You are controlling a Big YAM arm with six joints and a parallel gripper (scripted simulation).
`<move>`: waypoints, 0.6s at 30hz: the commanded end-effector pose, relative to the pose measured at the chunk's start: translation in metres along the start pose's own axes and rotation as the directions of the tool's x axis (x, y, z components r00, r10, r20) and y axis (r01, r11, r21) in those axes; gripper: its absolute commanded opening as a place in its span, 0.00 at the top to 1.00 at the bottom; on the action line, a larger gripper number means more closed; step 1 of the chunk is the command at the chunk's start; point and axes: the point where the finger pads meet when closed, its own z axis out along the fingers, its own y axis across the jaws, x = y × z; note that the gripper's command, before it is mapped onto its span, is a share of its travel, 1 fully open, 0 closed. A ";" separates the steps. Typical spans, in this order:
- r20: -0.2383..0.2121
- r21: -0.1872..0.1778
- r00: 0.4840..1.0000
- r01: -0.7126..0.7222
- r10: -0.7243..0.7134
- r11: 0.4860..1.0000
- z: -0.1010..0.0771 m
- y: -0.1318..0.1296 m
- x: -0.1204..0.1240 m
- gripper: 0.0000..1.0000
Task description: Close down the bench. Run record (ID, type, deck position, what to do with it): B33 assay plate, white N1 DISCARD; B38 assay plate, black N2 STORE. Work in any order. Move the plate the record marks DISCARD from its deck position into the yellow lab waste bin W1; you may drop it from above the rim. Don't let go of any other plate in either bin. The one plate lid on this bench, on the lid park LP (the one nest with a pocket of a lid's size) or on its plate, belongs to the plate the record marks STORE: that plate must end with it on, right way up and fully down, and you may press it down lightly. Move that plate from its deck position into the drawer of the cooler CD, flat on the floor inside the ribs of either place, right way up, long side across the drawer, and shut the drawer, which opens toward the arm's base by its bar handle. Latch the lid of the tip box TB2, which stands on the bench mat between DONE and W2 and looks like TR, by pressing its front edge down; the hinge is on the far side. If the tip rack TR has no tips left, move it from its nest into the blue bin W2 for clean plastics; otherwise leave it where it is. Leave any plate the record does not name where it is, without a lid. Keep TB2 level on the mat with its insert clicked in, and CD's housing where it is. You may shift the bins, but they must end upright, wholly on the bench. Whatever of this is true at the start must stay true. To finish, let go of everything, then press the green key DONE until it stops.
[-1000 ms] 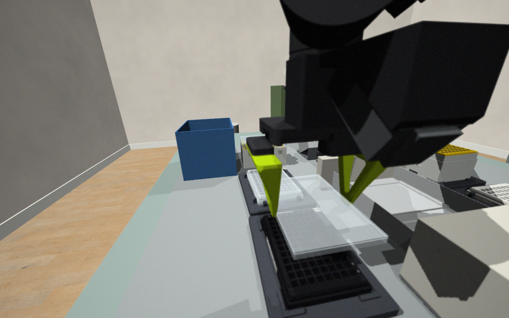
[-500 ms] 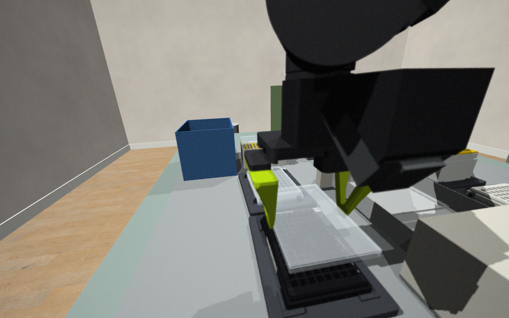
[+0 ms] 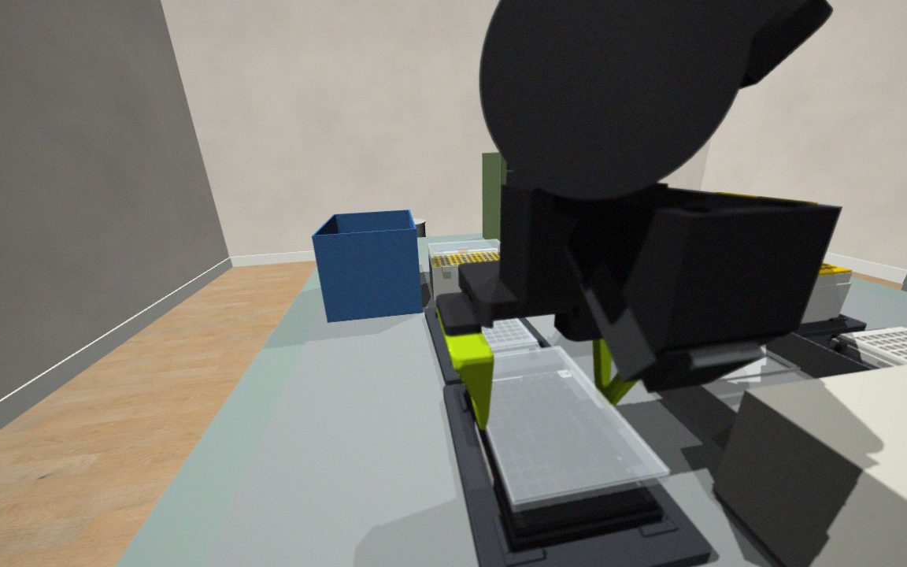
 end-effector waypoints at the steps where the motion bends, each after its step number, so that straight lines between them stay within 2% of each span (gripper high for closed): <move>1: 0.010 0.000 1.000 0.003 -0.003 1.000 0.002 0.006 -0.004 1.00; 5: 0.043 0.003 0.999 -0.025 0.025 1.000 -0.017 -0.012 -0.003 1.00; 9: 0.035 0.000 0.999 -0.031 0.031 1.000 -0.016 -0.012 0.000 1.00; 10: 0.021 0.000 1.000 -0.014 0.014 1.000 -0.008 -0.003 -0.001 1.00; 18: 0.019 0.000 1.000 -0.013 0.013 1.000 -0.006 -0.002 -0.002 1.00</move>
